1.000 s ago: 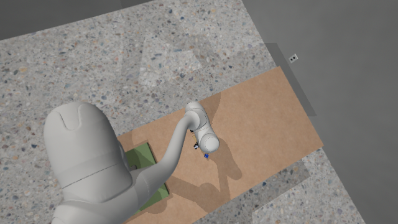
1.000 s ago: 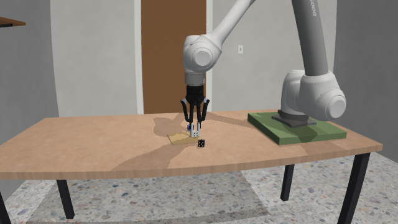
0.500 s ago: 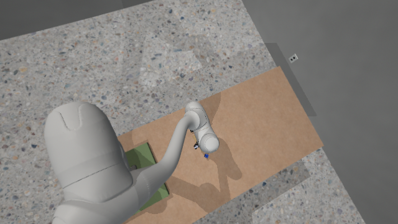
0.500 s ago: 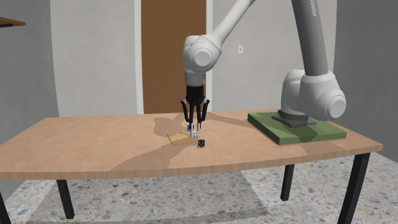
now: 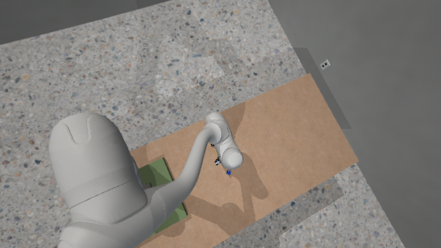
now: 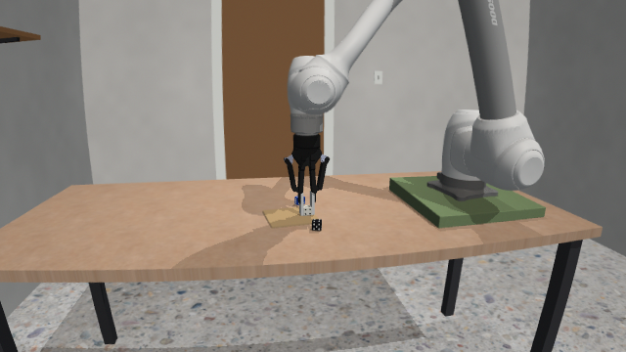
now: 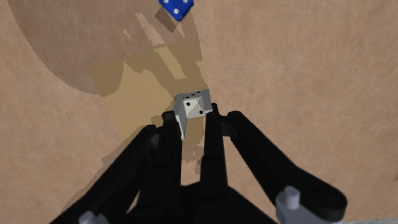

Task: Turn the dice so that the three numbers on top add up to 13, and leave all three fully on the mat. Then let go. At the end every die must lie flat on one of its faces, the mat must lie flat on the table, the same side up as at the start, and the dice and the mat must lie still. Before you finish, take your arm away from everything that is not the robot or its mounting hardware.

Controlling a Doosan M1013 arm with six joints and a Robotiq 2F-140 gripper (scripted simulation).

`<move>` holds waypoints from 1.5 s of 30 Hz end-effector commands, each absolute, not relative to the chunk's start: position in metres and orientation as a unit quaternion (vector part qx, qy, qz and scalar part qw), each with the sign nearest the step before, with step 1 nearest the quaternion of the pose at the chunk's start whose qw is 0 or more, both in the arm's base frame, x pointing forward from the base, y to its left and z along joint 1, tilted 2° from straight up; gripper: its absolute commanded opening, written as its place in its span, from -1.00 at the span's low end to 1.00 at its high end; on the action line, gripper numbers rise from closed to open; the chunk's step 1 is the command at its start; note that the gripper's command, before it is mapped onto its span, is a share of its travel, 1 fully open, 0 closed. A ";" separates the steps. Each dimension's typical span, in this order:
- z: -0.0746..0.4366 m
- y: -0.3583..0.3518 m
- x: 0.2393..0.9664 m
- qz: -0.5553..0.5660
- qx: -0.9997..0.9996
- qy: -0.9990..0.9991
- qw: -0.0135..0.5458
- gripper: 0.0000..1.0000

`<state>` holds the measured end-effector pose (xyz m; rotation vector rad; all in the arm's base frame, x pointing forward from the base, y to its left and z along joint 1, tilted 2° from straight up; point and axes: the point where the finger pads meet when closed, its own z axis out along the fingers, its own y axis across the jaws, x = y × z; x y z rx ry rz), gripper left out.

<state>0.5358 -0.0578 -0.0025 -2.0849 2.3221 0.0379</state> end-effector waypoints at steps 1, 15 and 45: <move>-0.002 -0.058 0.536 0.012 -0.668 0.744 0.010 -0.75; -0.002 -0.058 0.536 0.012 -0.668 0.744 0.010 -0.65; 0.011 -0.058 0.536 0.012 -0.668 0.744 0.010 -0.51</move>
